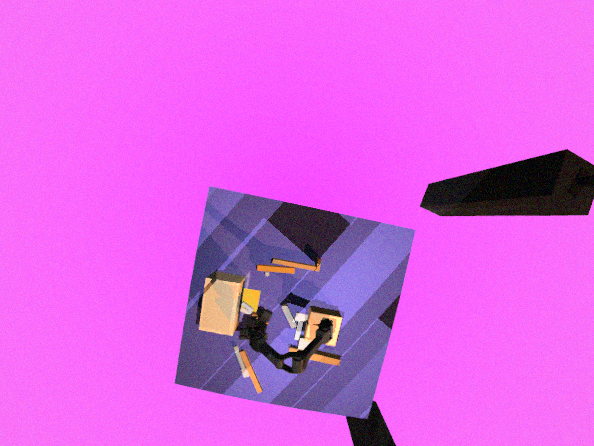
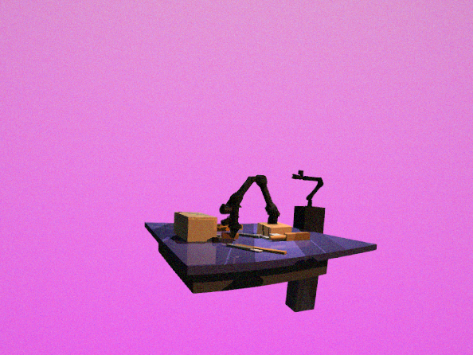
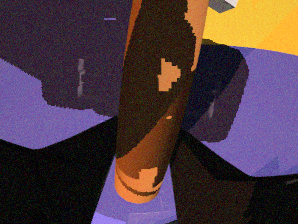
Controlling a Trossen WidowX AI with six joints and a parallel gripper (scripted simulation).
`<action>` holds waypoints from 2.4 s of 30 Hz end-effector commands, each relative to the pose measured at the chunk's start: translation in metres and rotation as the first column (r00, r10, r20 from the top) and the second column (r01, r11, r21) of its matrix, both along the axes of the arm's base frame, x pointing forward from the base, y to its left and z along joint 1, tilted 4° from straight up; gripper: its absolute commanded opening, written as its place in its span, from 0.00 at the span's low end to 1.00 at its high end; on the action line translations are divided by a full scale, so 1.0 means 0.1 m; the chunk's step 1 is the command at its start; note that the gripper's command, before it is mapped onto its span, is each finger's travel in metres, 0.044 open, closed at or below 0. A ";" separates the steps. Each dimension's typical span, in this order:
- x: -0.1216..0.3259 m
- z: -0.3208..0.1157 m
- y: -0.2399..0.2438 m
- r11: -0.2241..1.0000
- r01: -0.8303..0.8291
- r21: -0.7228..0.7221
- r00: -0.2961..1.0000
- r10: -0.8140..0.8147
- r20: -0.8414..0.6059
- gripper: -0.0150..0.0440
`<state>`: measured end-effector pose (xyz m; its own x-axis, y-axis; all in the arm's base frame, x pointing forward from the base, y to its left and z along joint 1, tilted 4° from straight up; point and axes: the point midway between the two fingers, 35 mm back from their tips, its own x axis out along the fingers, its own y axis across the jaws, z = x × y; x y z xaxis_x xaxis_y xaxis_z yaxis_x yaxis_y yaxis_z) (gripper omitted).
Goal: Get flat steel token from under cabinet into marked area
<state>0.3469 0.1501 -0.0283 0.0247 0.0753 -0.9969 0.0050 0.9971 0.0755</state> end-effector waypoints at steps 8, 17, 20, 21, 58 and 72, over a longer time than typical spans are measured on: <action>-0.14 -0.01 0.00 1.000 0.002 -0.003 1.000 -0.002 -0.003 0.25; -0.23 -0.02 0.01 1.000 0.002 -0.002 1.000 -0.002 -0.004 0.25; -0.27 -0.02 0.01 1.000 0.002 -0.002 1.000 -0.002 -0.004 0.25; -0.28 -0.02 0.01 1.000 0.002 -0.002 1.000 -0.002 -0.004 0.25; -0.71 -0.03 0.03 1.000 0.002 -0.002 1.000 -0.002 -0.007 0.25; -0.88 -0.04 0.04 1.000 0.002 -0.002 1.000 -0.002 -0.009 0.25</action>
